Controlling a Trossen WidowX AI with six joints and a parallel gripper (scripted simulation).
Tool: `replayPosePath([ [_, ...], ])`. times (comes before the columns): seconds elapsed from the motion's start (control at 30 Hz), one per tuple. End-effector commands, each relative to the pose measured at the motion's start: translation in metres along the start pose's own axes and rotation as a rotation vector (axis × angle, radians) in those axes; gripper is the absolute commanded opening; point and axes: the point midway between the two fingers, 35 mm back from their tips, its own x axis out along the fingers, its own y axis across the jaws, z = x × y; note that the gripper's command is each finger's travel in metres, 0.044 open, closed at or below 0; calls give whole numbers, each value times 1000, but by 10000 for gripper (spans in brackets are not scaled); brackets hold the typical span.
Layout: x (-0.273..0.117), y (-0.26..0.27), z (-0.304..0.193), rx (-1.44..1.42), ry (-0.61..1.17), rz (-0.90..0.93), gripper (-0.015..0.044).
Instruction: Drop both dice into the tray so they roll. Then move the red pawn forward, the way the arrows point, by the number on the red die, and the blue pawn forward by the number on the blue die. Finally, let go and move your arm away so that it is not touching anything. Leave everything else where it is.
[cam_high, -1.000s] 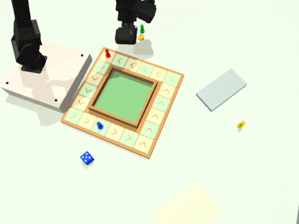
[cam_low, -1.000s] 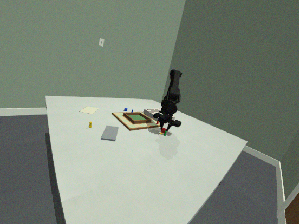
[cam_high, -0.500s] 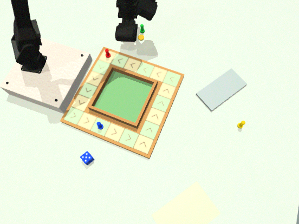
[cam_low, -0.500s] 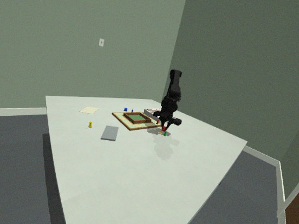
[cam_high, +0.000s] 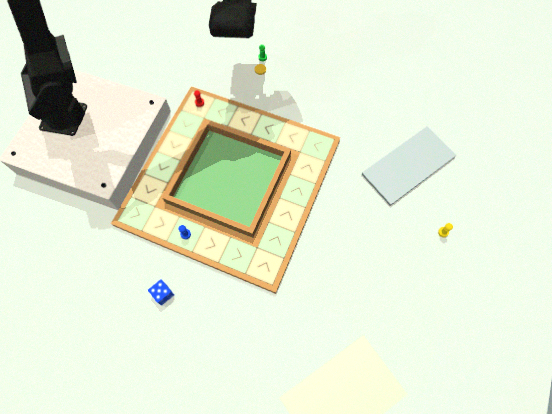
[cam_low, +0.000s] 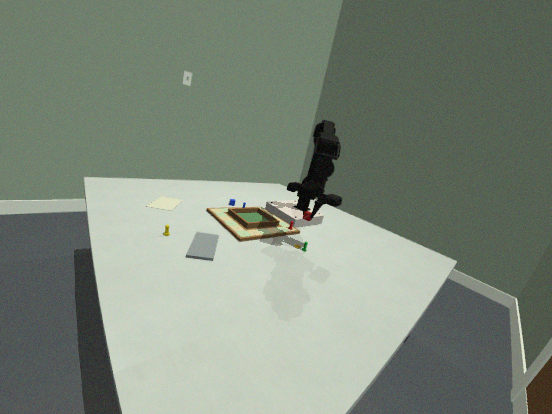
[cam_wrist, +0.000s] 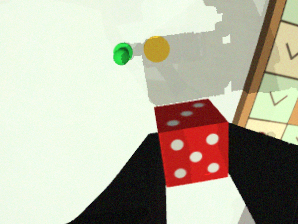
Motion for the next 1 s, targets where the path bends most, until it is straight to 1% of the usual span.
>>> replayPosePath([
  [0.0, -18, -2, -1, -6, -2, -2, 0],
  [0.17, -18, -10, 1, 6, -3, -3, 0],
  [0.57, -7, -74, 17, 89, -5, -14, 0],
  [0.97, 4, -140, 18, 160, -4, -20, 0],
])
